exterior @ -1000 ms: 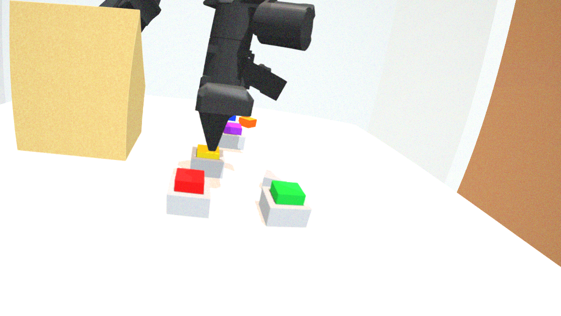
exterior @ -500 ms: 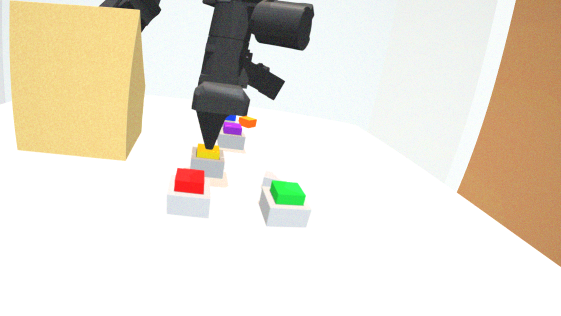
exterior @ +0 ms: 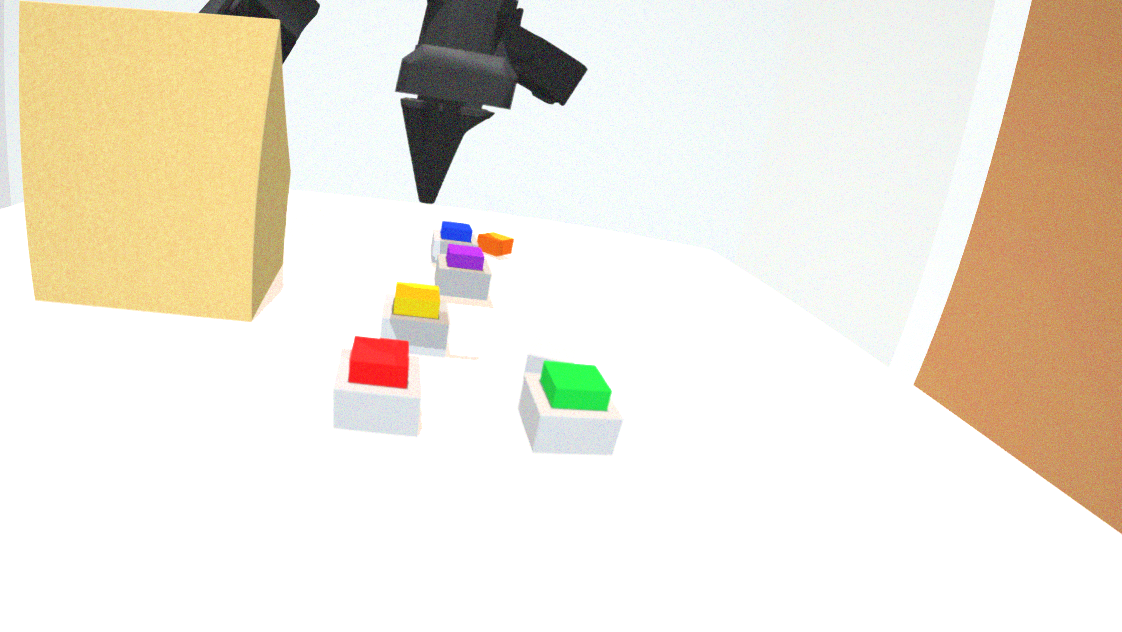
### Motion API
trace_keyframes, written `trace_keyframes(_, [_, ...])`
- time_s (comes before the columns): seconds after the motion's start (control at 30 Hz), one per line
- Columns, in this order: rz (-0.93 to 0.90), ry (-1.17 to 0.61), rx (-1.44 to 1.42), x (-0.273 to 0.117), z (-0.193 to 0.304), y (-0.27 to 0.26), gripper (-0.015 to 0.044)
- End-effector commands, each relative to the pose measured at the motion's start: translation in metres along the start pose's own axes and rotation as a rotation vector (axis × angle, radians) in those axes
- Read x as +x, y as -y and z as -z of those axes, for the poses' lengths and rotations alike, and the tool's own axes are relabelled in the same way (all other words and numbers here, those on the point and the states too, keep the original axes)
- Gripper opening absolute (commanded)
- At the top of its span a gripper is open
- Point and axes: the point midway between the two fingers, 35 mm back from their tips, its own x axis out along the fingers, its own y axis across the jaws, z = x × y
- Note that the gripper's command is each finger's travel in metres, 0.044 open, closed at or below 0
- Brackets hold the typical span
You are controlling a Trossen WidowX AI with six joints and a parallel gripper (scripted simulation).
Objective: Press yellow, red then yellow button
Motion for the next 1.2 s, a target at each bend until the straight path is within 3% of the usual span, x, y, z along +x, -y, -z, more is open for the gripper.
trace_keyframes(0.0, [0.016,0.012,-0.015,-0.024,-0.003,0.000,0.0020])
trace_keyframes(0.17, [0.017,0.015,-0.010,-0.025,-0.003,0.010,0.0020])
trace_keyframes(0.4, [0.024,0.013,-0.013,-0.027,0.017,0.101,0.0020])
trace_keyframes(0.63, [0.024,0.012,-0.015,-0.023,0.018,0.104,0.0020])
trace_keyframes(0.8, [0.022,0.013,-0.016,0.036,0.017,0.104,0.0020])
trace_keyframes(1.17, [0.022,0.013,-0.016,0.043,0.017,0.104,0.0020])
